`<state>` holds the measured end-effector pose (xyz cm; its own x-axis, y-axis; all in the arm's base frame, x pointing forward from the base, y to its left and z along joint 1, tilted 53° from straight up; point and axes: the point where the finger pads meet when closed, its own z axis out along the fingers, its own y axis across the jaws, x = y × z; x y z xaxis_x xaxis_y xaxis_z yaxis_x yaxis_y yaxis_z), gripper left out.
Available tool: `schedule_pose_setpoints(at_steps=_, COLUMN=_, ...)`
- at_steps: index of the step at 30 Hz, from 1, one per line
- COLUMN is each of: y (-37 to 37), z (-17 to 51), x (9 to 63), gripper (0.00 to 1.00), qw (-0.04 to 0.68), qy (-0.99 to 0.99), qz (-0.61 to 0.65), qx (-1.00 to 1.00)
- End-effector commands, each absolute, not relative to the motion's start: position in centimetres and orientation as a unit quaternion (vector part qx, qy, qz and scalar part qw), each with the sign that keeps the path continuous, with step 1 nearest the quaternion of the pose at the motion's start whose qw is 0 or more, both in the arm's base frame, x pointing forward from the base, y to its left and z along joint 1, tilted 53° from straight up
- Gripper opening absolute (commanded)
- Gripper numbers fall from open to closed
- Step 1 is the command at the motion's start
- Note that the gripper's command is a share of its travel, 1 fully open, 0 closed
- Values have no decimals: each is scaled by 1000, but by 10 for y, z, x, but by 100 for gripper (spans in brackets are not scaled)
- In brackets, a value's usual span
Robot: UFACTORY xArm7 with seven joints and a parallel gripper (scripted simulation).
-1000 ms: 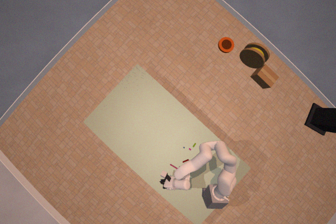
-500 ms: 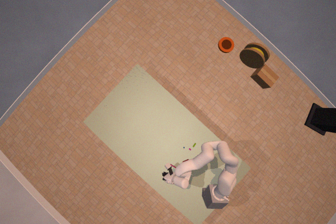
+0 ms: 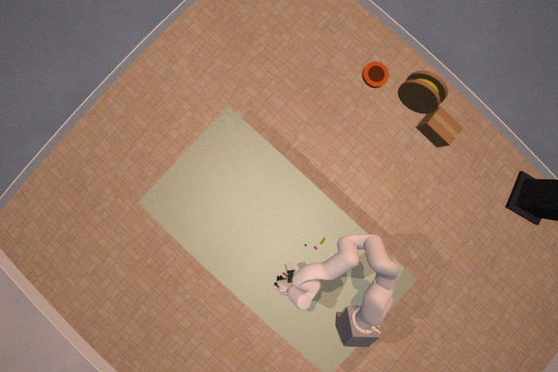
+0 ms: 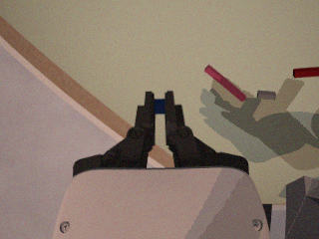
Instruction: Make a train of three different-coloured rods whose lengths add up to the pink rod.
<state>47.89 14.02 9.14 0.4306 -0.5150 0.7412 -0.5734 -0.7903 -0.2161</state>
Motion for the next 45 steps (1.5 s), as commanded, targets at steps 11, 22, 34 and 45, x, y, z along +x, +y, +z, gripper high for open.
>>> schedule_pose_setpoints(at_steps=11, y=71, z=100, x=457, gripper=4, qw=85, qy=-513, qz=429, qx=738)
schedule_pose_setpoints(at_steps=22, y=44, z=103, x=440, gripper=4, qw=108, qy=-580, qz=429, qx=684)
schedule_pose_setpoints(at_steps=34, y=44, z=103, x=440, gripper=4, qw=109, qy=-581, qz=429, qx=683)
schedule_pose_setpoints(at_steps=45, y=39, z=98, x=444, gripper=4, qw=109, qy=-581, qz=429, qx=683)
